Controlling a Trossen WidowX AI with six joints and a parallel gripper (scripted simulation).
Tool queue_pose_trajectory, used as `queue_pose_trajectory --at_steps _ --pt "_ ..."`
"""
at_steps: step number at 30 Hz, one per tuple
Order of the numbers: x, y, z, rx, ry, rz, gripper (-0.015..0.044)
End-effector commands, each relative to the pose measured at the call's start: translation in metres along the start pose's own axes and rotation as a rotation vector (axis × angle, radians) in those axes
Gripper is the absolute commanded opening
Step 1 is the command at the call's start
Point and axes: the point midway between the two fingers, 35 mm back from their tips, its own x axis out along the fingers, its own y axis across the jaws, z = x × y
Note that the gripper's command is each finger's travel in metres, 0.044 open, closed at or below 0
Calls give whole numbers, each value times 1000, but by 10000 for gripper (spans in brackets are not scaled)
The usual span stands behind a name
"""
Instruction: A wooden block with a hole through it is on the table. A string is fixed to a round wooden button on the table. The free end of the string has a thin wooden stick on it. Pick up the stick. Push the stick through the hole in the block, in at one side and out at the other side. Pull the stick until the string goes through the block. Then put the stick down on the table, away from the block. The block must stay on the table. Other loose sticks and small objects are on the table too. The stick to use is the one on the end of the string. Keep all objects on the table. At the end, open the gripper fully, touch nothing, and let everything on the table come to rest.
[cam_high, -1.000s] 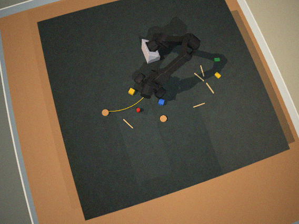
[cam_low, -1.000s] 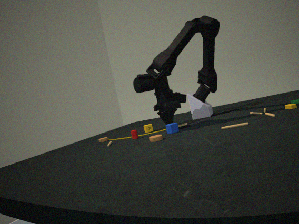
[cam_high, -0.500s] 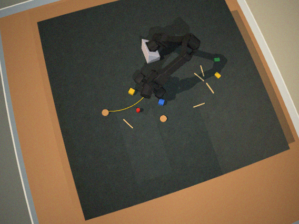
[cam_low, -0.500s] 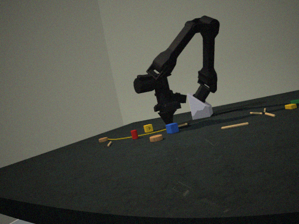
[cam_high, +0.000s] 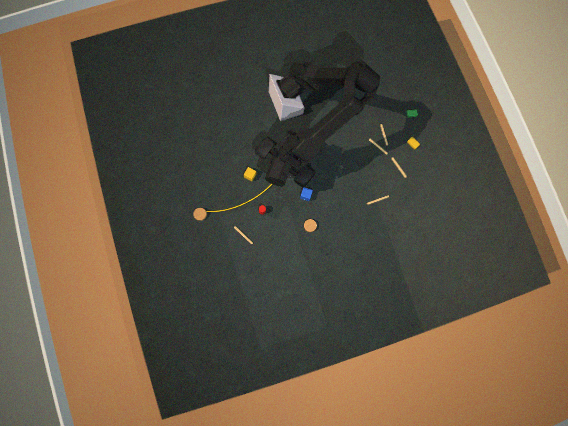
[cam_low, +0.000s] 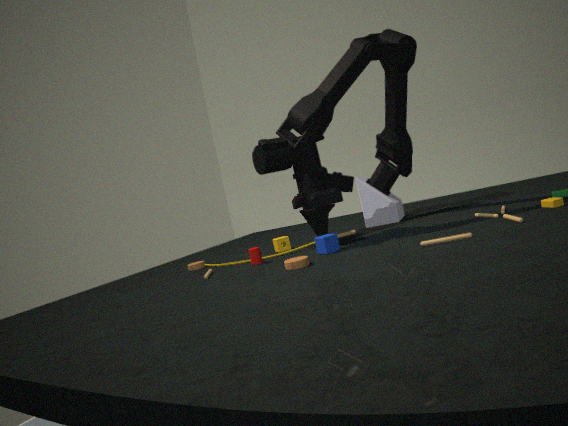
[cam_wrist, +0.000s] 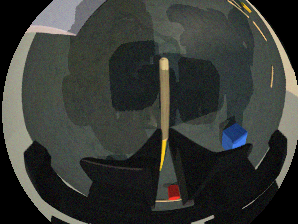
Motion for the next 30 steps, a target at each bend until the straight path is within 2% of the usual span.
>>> queue_pose_trajectory --at_steps 1,30 --pt "-9 -2 -3 -12 12 2 0" --pt "-46 -1 -2 -11 12 3 0"
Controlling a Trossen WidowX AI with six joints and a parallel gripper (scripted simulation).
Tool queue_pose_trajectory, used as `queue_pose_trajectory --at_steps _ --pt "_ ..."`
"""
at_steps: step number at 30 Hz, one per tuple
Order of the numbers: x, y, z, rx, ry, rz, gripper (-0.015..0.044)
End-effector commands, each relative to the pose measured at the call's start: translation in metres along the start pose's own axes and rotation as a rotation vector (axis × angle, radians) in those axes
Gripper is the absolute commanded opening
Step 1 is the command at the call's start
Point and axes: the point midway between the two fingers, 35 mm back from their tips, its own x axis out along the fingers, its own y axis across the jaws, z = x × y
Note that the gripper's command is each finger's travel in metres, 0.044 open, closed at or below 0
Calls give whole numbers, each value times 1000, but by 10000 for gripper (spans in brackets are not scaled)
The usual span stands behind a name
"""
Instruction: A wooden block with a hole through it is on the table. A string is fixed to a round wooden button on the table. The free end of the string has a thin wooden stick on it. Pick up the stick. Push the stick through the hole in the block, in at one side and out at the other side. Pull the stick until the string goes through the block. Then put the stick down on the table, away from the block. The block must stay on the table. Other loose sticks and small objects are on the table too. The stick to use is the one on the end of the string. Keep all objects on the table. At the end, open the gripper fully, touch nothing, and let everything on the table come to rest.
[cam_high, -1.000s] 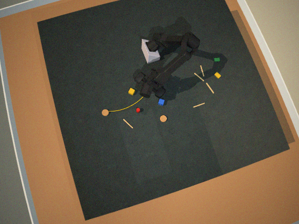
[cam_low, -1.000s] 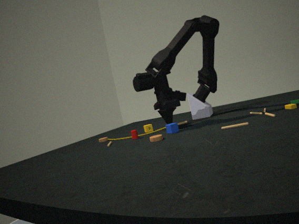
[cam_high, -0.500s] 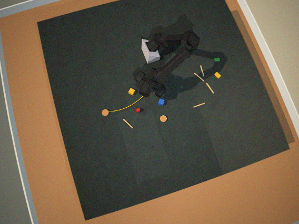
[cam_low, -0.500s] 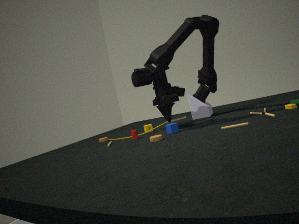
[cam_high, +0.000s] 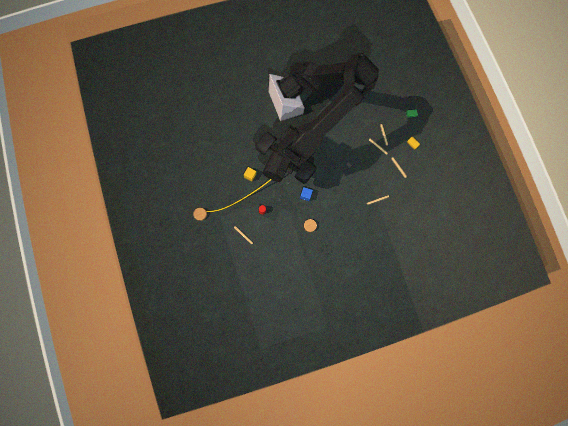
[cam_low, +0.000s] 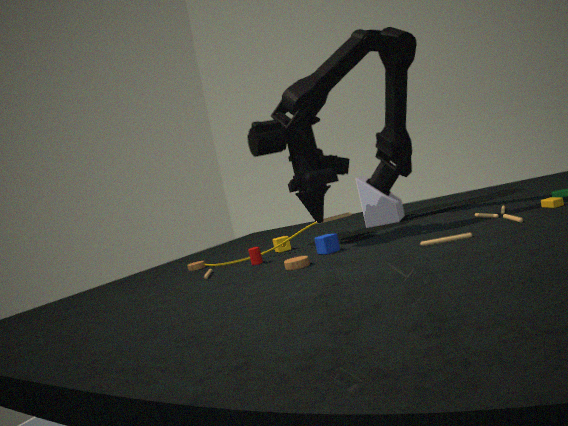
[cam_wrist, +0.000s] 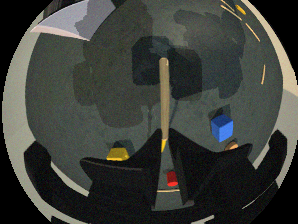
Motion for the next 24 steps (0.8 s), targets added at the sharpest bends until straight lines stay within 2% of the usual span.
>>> queue_pose_trajectory --at_steps 1,17,24 --pt "-10 -1 -1 -12 12 2 0" --pt "-10 0 0 4 3 -1 0" --pt "-11 -1 -5 226 3 -2 0"
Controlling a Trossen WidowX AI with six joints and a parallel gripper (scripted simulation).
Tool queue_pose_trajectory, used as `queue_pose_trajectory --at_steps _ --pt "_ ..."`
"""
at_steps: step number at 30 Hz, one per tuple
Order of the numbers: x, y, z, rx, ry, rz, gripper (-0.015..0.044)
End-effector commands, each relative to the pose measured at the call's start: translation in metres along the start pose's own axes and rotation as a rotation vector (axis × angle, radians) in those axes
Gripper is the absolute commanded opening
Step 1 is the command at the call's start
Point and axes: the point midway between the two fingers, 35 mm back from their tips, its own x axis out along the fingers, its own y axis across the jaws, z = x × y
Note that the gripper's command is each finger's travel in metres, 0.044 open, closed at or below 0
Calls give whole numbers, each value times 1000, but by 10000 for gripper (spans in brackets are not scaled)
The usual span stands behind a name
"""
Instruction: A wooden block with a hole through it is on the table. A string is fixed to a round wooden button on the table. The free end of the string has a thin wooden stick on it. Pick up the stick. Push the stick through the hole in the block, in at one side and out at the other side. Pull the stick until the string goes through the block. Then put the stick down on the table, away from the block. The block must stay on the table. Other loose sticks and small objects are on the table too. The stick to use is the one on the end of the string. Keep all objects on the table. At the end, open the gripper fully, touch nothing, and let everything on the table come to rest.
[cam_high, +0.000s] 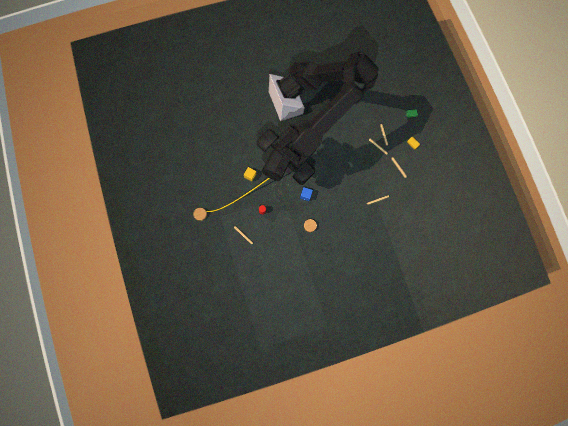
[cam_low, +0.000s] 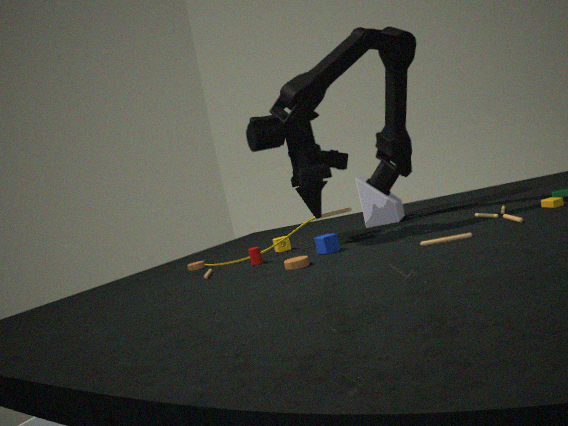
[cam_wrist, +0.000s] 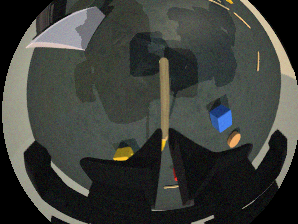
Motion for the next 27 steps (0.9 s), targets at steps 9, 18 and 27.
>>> queue_pose_trajectory --at_steps 9,18,27 --pt "-2 -4 -11 427 1 -1 0" --pt "-3 -6 -19 742 2 -2 0" --pt "-3 -8 -26 1057 2 -3 0"
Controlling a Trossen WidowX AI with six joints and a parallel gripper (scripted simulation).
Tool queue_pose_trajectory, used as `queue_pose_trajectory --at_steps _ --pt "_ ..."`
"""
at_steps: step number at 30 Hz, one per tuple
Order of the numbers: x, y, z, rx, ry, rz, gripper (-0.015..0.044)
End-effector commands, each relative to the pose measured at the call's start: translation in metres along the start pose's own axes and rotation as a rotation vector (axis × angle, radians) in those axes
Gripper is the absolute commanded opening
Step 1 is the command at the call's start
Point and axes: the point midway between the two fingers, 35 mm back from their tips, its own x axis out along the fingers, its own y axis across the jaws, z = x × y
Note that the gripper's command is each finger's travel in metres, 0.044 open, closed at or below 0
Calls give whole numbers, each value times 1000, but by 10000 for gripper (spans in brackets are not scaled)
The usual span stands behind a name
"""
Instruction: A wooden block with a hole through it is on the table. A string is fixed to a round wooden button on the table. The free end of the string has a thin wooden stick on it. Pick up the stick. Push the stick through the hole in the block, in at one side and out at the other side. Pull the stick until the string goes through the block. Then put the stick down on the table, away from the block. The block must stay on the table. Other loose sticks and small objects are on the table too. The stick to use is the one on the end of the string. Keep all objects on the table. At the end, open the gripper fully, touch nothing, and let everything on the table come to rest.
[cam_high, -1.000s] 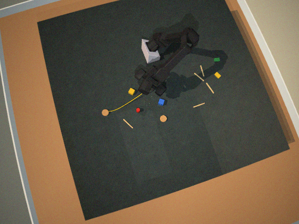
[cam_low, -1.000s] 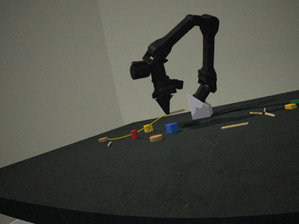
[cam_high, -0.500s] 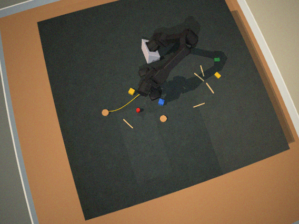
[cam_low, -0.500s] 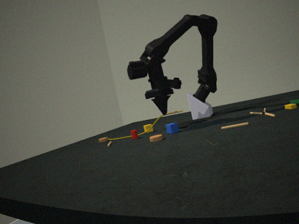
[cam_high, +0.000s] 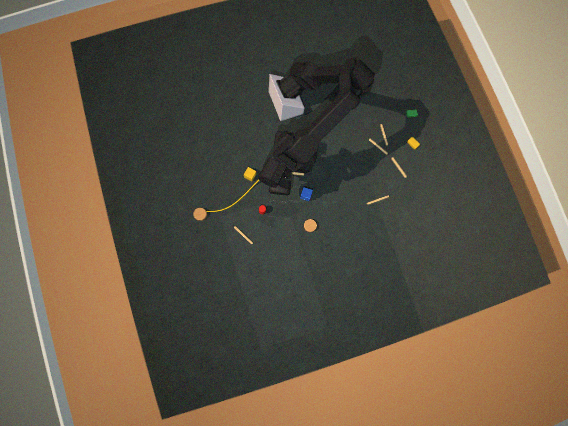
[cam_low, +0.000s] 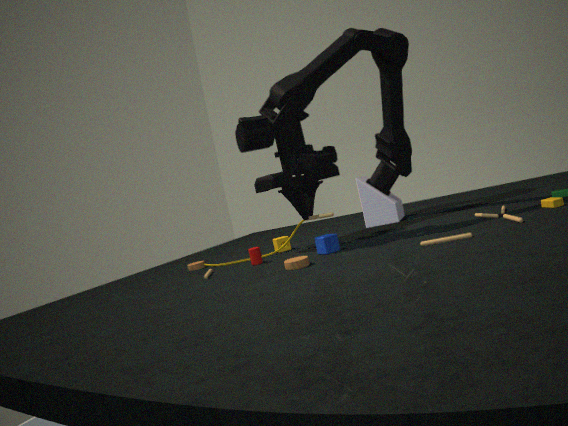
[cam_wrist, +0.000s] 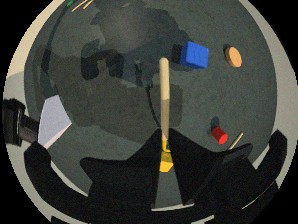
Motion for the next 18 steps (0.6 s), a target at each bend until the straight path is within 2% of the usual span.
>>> queue_pose_trajectory --at_steps 1,18 --pt "0 -5 -2 171 2 0 0" --pt "-1 -18 -8 768 0 -2 0"
